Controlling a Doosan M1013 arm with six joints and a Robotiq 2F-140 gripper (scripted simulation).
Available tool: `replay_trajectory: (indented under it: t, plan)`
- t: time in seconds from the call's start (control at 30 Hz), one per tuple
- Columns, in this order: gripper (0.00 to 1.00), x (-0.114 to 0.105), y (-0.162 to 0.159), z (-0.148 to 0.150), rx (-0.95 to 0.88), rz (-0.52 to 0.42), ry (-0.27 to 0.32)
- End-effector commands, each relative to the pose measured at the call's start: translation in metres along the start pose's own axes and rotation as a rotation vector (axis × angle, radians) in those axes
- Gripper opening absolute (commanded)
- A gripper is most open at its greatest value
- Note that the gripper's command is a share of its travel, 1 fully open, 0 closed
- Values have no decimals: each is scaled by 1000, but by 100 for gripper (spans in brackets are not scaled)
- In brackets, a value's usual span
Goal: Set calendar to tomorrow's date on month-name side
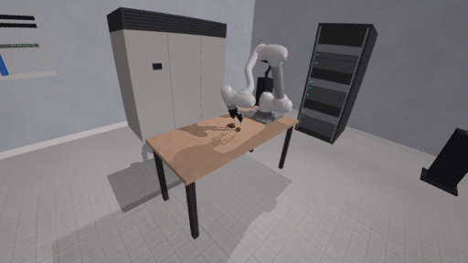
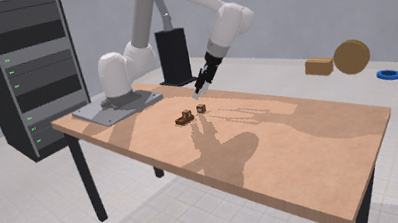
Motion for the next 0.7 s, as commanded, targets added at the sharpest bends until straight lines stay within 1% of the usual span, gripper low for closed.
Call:
replay_trajectory:
  t: [0.0,0.07,0.13,0.33,0.4,0.47,0.67]
  plan:
    - [41,0,5,-1,0,-32,-6]
    - [41,0,6,-1,0,-37,-7]
    - [41,0,8,-1,0,-64,-11]
    - [41,3,21,-4,0,-243,-43]
    - [41,3,21,-4,0,-243,-43]
    - [41,3,24,-4,0,-284,-50]
    - [41,4,28,-5,0,-305,-54]
Point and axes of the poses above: the point where the finger pads meet when closed, its own x axis out along the fingers, its own z axis across the jaws, y = z × x, the point moved 6 cm from there along -x, back along the fingers, and after that the axes turned 10 degrees about x, right-handed, at the moved point
